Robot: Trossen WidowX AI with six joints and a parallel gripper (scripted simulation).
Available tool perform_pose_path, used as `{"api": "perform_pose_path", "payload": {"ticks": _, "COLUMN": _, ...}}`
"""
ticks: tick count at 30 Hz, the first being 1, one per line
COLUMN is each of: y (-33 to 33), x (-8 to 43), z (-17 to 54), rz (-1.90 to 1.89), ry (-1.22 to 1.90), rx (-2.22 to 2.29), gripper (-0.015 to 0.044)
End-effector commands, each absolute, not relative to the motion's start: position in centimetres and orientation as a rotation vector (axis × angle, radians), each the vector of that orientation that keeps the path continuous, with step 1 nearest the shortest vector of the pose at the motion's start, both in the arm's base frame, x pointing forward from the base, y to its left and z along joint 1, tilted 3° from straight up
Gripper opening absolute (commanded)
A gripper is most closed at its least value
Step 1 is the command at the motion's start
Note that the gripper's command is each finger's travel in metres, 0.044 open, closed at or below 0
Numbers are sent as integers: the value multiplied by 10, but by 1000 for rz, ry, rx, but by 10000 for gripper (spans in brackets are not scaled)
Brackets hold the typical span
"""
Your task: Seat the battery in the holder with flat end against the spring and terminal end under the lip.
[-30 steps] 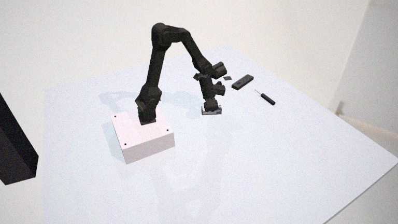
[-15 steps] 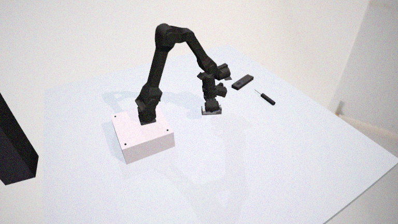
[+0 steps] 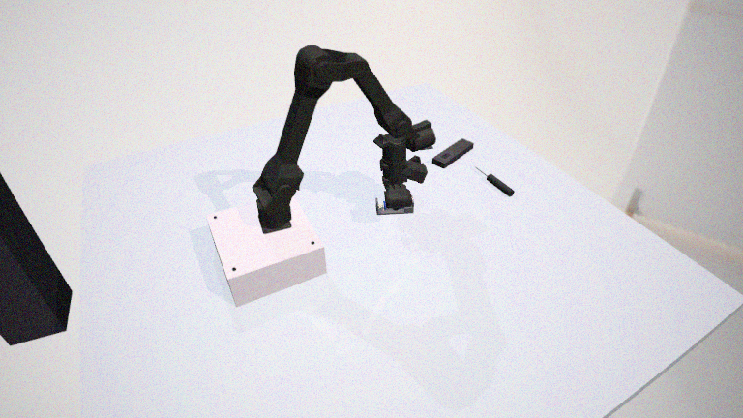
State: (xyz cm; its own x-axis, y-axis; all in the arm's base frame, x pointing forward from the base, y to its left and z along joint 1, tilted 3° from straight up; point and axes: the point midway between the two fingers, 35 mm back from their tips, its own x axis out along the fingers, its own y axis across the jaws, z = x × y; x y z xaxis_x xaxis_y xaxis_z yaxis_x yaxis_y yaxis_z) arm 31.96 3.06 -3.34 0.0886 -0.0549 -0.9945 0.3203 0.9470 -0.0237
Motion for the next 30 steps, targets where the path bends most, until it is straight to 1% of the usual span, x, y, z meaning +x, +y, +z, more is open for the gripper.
{"api": "perform_pose_path", "payload": {"ticks": 1, "y": 30, "x": 320, "z": -34, "rz": -279, "ry": 1474, "rx": 217, "gripper": 76}}
{"api": "perform_pose_path", "payload": {"ticks": 20, "y": 27, "x": 328, "z": -33, "rz": -277, "ry": 1482, "rx": 221, "gripper": 76}}
{"api": "perform_pose_path", "payload": {"ticks": 24, "y": 27, "x": 328, "z": -33, "rz": -277, "ry": 1482, "rx": 221, "gripper": 178}}
{"api": "perform_pose_path", "payload": {"ticks": 30, "y": 27, "x": 328, "z": -28, "rz": -278, "ry": 1482, "rx": 222, "gripper": 178}}
